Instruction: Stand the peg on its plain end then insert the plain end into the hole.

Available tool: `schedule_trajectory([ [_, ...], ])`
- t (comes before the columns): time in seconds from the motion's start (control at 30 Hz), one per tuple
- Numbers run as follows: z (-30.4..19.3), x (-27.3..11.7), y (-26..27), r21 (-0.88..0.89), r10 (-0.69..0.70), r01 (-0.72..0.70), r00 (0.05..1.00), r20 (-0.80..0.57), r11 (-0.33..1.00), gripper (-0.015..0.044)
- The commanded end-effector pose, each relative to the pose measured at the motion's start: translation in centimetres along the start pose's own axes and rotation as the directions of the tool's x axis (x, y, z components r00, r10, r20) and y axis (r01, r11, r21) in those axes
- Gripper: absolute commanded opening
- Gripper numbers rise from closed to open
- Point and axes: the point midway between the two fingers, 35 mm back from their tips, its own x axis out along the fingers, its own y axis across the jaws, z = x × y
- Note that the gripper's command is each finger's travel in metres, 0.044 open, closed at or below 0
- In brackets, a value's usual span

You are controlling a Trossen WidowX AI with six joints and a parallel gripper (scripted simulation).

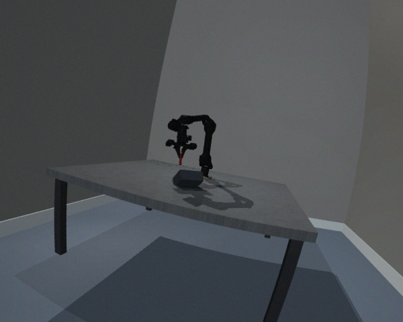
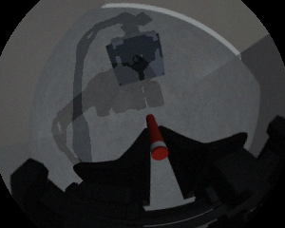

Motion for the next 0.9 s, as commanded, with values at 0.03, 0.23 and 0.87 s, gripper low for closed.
schedule_trajectory([
  [0.03, 1.9, 0.0, -0.3, -0.074, 0.003, 0.003, 0.997, 0.071, 0.997, 0.0000],
  [0.23, 3.6, 0.1, -0.5, -0.148, 0.013, 0.007, 0.990, 0.138, 0.989, 0.0000],
  [0.87, 7.5, 1.1, -0.7, -0.299, 0.047, 0.038, 0.961, 0.271, 0.954, 0.0000],
])
